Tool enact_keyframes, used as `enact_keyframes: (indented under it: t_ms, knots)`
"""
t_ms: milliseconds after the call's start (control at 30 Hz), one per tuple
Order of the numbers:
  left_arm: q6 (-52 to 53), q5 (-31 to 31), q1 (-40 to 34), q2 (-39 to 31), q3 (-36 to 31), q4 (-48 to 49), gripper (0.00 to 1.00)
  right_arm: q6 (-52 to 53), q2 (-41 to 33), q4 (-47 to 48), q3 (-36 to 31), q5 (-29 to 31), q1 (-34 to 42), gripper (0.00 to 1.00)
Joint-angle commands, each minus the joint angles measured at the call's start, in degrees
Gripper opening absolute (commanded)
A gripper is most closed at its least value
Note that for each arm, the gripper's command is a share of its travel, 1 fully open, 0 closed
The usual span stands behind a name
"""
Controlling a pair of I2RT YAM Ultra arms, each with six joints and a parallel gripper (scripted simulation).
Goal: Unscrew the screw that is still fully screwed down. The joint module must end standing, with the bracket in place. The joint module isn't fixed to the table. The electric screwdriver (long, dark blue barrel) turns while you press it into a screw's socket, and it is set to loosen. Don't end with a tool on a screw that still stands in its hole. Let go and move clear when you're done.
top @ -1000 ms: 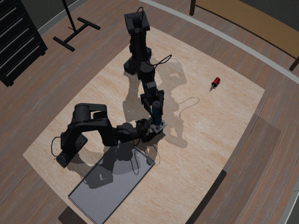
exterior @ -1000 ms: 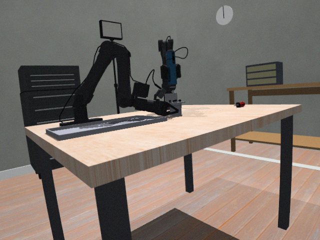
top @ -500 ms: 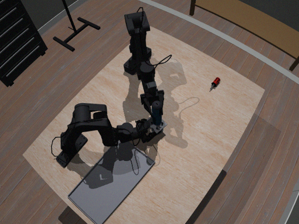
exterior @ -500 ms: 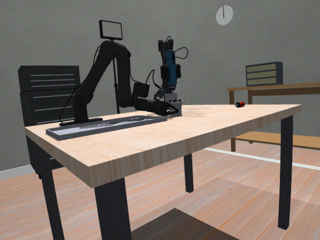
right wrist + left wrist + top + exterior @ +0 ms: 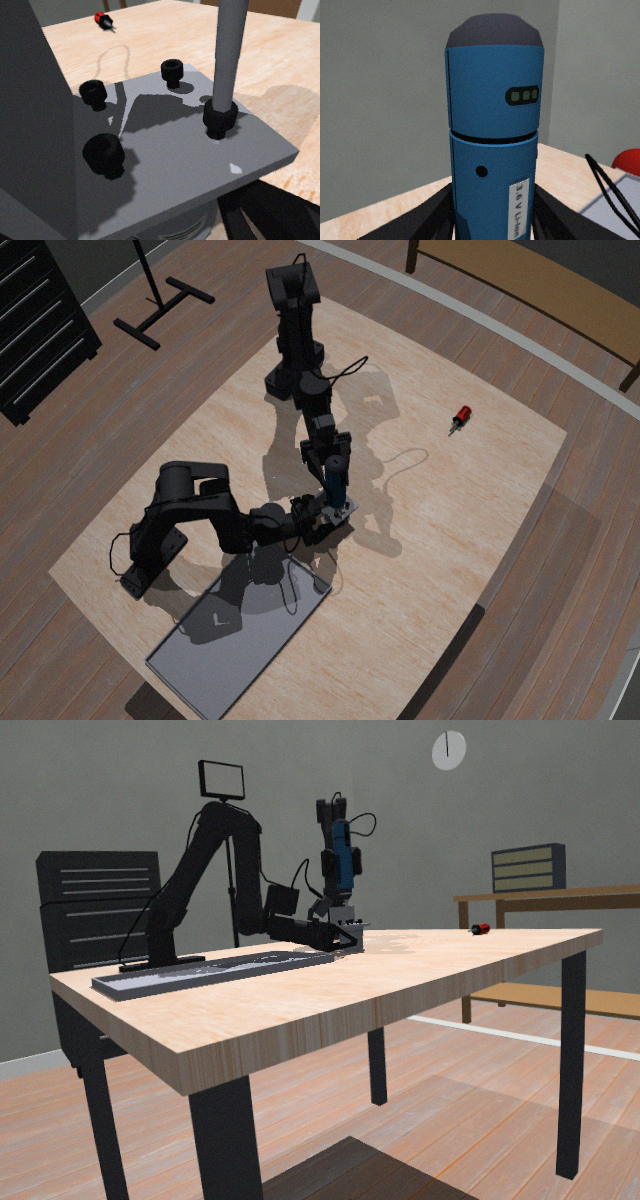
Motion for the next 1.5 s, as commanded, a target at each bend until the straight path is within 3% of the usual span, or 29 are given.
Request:
enact_keyframes:
  t_ms: [0,1467]
  knots:
    - [0.00,0.19,0.50,-2.67,2.12,1.69,0.42,0.21,-0.28,-0.56,0.37,0.27,0.12,0.59]
    - [0.01,0.13,0.42,-4.64,2.78,-0.11,0.42,0.21,-0.28,-0.56,0.37,0.27,0.12,0.59]
